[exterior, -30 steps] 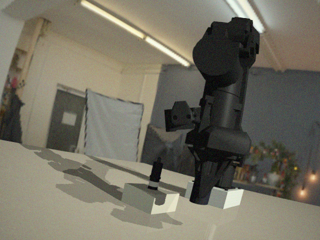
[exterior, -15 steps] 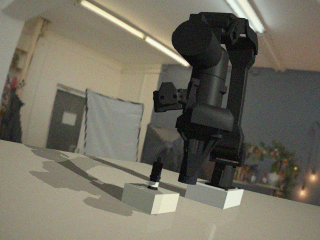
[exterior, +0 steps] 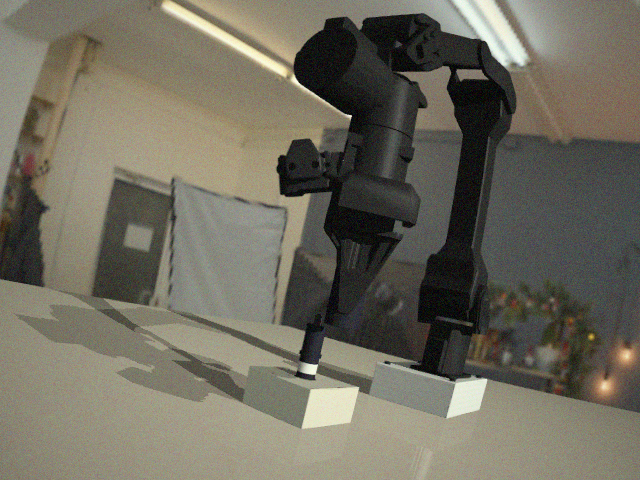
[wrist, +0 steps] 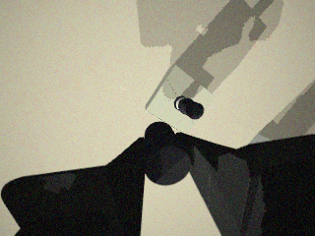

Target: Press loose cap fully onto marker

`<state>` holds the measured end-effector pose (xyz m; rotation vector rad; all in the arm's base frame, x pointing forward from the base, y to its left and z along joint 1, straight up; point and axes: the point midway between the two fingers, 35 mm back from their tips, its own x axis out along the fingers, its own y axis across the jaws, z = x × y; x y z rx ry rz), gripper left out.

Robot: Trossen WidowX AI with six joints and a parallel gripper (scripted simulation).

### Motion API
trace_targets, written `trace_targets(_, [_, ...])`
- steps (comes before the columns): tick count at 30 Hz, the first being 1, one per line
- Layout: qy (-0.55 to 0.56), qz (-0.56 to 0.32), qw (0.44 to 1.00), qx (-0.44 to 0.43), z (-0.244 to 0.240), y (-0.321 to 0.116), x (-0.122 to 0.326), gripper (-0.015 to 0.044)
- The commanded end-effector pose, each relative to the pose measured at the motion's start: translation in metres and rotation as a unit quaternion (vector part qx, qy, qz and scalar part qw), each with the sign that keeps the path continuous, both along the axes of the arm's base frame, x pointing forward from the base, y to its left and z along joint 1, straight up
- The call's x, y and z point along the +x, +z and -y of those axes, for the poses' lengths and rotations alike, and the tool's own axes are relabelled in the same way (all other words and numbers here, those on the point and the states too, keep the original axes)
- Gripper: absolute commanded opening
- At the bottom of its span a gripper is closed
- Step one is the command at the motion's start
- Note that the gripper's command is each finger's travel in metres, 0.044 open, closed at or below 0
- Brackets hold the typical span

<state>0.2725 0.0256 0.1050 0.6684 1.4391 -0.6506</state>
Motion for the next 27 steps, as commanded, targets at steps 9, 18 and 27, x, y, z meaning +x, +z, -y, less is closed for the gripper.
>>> trace_targets(9, [0.0,0.001,1.0,0.001,0.032,0.016,-0.014,0.0])
trace_targets(18, [0.002,0.0,1.0,0.001,0.042,0.019,-0.02,0.0])
trace_targets(27, [0.002,0.0,1.0,0.001,0.042,0.011,-0.019,0.0])
